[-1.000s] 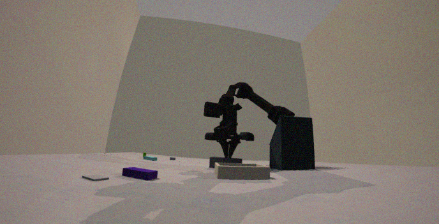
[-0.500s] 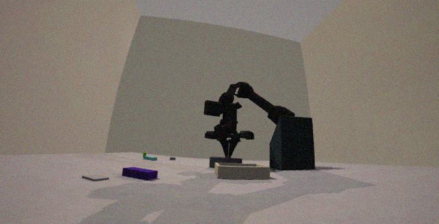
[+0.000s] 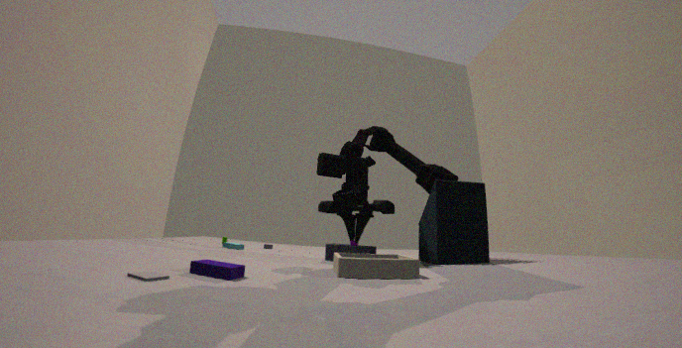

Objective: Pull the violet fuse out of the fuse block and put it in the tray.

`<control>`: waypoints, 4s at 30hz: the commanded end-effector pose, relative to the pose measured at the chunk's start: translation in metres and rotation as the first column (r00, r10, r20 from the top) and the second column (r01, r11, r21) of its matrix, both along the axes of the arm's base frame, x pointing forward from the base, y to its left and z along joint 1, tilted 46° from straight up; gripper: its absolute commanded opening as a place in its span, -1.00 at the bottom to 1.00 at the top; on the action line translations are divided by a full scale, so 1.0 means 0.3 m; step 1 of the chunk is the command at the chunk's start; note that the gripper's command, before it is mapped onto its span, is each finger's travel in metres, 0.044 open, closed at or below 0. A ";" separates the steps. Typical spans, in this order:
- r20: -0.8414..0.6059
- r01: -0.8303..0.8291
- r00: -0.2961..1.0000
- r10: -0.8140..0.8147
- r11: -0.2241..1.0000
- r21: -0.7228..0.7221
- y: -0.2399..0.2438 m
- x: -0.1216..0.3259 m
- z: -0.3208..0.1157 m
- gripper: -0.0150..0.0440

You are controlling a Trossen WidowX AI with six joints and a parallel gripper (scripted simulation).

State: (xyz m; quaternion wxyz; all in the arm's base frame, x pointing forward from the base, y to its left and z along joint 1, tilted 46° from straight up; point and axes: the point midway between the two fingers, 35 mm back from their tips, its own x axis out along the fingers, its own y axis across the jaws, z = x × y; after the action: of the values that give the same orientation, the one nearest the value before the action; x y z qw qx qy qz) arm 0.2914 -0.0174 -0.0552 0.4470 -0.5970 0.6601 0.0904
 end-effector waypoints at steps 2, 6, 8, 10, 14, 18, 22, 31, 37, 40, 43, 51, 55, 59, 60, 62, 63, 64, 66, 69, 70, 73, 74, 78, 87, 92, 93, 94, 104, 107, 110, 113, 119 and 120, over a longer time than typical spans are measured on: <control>0.003 0.003 1.000 -0.003 1.000 0.003 0.008 -0.001 0.006 -0.49; 0.003 0.002 1.000 -0.002 1.000 0.003 0.013 -0.001 0.011 -0.49; 0.003 0.002 1.000 -0.002 1.000 0.003 0.015 -0.001 0.013 -0.49; 0.003 0.002 1.000 -0.002 1.000 0.002 0.018 -0.002 0.015 -0.49; 0.003 0.002 1.000 -0.002 1.000 0.002 0.022 -0.003 0.020 -0.49; 0.003 0.002 1.000 -0.002 1.000 0.002 0.027 -0.003 0.024 -0.49; 0.003 0.001 1.000 -0.001 1.000 0.002 0.032 -0.004 0.029 -0.49; 0.002 0.001 1.000 -0.001 1.000 0.002 0.042 -0.006 0.040 -0.49; 0.002 0.000 1.000 0.000 1.000 0.001 0.049 -0.008 0.047 -0.49; 0.002 0.000 1.000 0.000 1.000 0.001 0.052 -0.008 0.050 -0.49; 0.002 0.000 1.000 0.000 1.000 0.001 0.056 -0.009 0.054 -0.49; 0.002 0.000 1.000 0.000 1.000 0.001 0.076 -0.012 0.073 -0.49; 0.002 0.000 1.000 0.000 1.000 0.002 0.092 -0.014 0.088 -0.49; 0.002 0.000 1.000 0.000 1.000 0.002 0.107 -0.017 0.104 -0.49; 0.002 0.000 1.000 0.000 1.000 0.002 0.110 -0.018 0.107 -0.49; 0.002 0.000 1.000 0.000 1.000 0.002 0.113 -0.018 0.110 -0.49; 0.002 0.000 1.000 0.000 1.000 0.002 0.113 -0.018 0.110 -0.49; 0.002 0.000 1.000 0.000 1.000 0.002 0.115 -0.018 0.108 -0.49; 0.002 -0.001 1.000 0.001 1.000 0.004 0.132 -0.013 0.095 -0.49; 0.002 -0.003 1.000 0.003 1.000 0.009 0.172 -0.004 0.064 -0.49; 0.002 -0.003 1.000 0.003 1.000 0.011 0.185 -0.002 0.053 -0.49; 0.002 -0.004 1.000 0.004 1.000 0.015 0.225 0.004 0.021 -0.49; 0.001 -0.004 1.000 0.004 1.000 0.016 0.239 0.005 0.009 -0.49; 0.001 -0.005 1.000 0.005 1.000 0.019 0.291 0.006 -0.037 -0.49; 0.001 -0.004 1.000 0.004 1.000 0.022 0.404 -0.009 -0.148 -0.49; 0.002 -0.003 1.000 0.003 1.000 0.020 0.462 -0.028 -0.214 -0.49; 0.002 -0.003 1.000 0.003 1.000 0.019 0.473 -0.033 -0.227 -0.49; 0.002 -0.003 1.000 0.003 1.000 0.019 0.484 -0.038 -0.241 -0.49; 0.004 0.000 1.000 0.000 1.000 0.013 0.539 -0.071 -0.316 -0.49; 0.004 0.000 1.000 0.000 1.000 0.013 0.530 -0.069 -0.325 -0.49; 0.005 -0.001 1.000 0.000 1.000 0.013 0.519 -0.066 -0.337 -0.49; 0.005 -0.001 1.000 0.000 1.000 0.013 0.508 -0.064 -0.349 -0.49; 0.005 -0.001 1.000 0.001 1.000 0.013 0.485 -0.060 -0.371 -0.49; 0.005 -0.001 1.000 0.001 1.000 0.012 0.481 -0.059 -0.375 -0.49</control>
State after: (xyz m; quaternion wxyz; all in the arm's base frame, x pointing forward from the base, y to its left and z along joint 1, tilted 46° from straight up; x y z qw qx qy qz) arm 0.2731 0.1308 -0.1642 0.4542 -0.5919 0.6594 0.0923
